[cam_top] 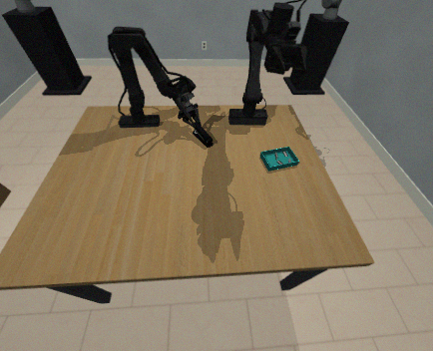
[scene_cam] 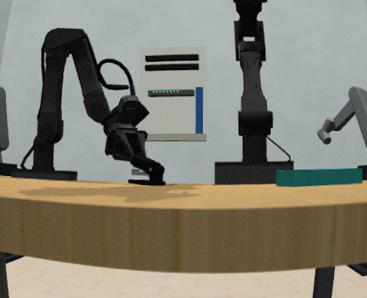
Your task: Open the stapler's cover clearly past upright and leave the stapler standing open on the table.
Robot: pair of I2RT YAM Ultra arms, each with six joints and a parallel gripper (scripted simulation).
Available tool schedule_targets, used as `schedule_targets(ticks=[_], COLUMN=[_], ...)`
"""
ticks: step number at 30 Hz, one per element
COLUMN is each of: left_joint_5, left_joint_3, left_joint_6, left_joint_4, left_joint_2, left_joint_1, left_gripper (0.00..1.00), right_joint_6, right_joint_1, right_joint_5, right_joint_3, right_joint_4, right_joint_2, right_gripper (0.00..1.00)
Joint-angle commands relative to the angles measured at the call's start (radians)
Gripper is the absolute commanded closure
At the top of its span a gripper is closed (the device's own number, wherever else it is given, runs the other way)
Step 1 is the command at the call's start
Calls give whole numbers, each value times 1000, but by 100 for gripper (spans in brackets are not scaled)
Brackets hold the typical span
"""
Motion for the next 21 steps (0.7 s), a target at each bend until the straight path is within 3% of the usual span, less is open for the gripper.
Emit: schedule_targets(ticks=[1,6,21], left_joint_5=[105,97,98], left_joint_3=[-13,-12,-12], left_joint_6=[23,11,11], left_joint_4=[83,69,70], left_joint_2=[22,31,23], left_joint_1=[23,37,35], left_gripper=[43,43,43], right_joint_6=[3,11,36], right_joint_1=[-8,-18,-108], right_joint_5=[-19,-36,-205], right_joint_3=[19,34,182], right_joint_4=[-45,-76,-452], right_joint_2=[-6,-27,-155], right_gripper=[78,78,78])
